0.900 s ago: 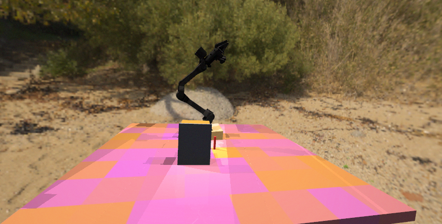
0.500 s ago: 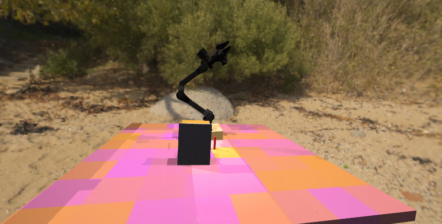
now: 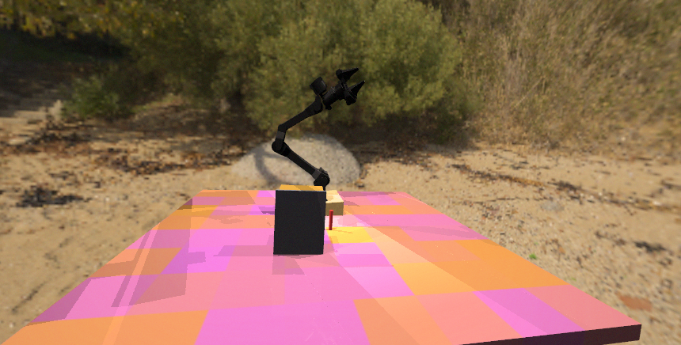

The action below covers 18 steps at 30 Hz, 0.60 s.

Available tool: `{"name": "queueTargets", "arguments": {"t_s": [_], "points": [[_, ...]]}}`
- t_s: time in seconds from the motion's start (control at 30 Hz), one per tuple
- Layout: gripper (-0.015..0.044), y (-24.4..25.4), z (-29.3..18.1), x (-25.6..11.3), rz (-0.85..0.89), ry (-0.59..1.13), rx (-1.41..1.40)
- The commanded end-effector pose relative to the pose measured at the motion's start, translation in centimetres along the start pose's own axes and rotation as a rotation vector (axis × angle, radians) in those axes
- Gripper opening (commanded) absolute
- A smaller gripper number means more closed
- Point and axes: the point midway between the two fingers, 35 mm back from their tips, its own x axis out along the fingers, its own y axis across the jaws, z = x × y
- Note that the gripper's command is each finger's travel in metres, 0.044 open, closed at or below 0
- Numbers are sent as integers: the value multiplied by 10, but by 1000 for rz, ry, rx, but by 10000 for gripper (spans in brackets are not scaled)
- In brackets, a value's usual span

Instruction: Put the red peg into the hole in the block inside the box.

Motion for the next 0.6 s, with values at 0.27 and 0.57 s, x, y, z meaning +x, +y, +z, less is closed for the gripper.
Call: {"name": "queueTargets", "arguments": {"t_s": [0.27,0.57], "points": [[440,34,18,5,90,-14,276],[440,62,26,7,166,4,481]]}}
